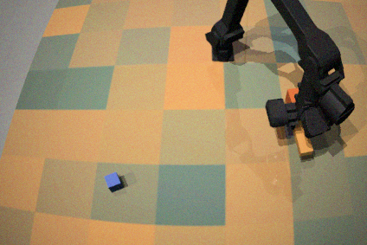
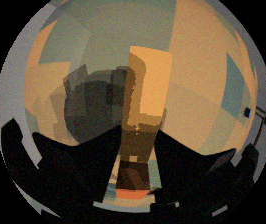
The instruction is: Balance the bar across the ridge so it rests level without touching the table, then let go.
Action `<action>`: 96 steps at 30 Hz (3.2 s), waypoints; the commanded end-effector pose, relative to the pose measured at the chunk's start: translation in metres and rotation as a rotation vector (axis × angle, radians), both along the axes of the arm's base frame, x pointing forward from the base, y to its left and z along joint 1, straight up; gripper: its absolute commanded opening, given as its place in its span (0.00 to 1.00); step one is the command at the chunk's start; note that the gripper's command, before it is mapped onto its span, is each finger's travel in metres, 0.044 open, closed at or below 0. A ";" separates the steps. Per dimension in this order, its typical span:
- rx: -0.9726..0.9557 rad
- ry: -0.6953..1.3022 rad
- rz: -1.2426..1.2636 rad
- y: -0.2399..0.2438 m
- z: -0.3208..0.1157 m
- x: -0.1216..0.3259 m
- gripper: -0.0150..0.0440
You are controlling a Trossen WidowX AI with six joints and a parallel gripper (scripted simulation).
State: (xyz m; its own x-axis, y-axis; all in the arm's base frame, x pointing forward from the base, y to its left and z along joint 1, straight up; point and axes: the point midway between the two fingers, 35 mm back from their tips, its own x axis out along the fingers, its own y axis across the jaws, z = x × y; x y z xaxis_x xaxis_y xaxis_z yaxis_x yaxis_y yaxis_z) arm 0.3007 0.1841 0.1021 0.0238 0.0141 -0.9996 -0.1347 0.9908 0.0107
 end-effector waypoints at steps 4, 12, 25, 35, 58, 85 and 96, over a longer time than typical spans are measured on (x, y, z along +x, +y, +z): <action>0.000 0.000 0.002 0.000 -0.001 0.000 0.25; 0.000 0.000 0.002 0.000 -0.002 0.000 0.25; 0.000 0.000 0.002 0.000 -0.003 0.000 0.25; 0.000 0.000 0.002 0.000 -0.004 0.000 0.25; 0.000 0.000 0.002 0.000 -0.005 0.000 0.25; 0.000 0.000 0.002 0.000 -0.008 0.000 0.25; 0.000 0.000 0.002 0.000 -0.009 0.000 0.25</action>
State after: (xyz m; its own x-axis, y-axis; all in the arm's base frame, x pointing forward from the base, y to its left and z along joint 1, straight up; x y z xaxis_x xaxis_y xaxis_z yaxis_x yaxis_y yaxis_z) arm 0.3003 0.1842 0.0949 0.0240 0.0143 -0.9996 -0.1354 0.9907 0.0109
